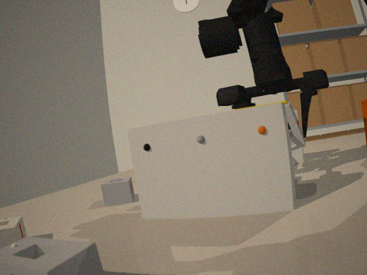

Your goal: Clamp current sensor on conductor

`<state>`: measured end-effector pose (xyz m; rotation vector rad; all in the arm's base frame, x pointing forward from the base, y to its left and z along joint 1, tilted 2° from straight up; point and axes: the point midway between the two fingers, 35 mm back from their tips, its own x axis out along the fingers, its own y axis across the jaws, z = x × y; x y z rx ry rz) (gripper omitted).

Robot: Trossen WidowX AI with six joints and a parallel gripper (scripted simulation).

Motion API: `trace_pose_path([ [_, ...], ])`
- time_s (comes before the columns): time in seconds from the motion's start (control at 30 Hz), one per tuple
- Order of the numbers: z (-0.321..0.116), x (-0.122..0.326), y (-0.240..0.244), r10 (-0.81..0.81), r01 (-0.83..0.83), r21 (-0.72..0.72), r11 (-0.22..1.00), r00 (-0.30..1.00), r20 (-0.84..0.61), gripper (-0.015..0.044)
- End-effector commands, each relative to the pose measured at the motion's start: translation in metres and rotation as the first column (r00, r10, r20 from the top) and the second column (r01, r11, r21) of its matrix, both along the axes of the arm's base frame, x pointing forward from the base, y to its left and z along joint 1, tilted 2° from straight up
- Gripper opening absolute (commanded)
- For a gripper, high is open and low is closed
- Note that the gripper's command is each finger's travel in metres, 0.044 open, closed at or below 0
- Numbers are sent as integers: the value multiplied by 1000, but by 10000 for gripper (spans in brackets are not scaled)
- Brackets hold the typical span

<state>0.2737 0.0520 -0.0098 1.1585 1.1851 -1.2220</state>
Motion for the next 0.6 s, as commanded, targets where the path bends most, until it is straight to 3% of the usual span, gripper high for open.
trace_pose_path([
  [0.0,3,1,7,8,-8,26,1000,1000,11,0],
  [0.57,0,0,0,0,0,0,1000,1000,0,0],
])
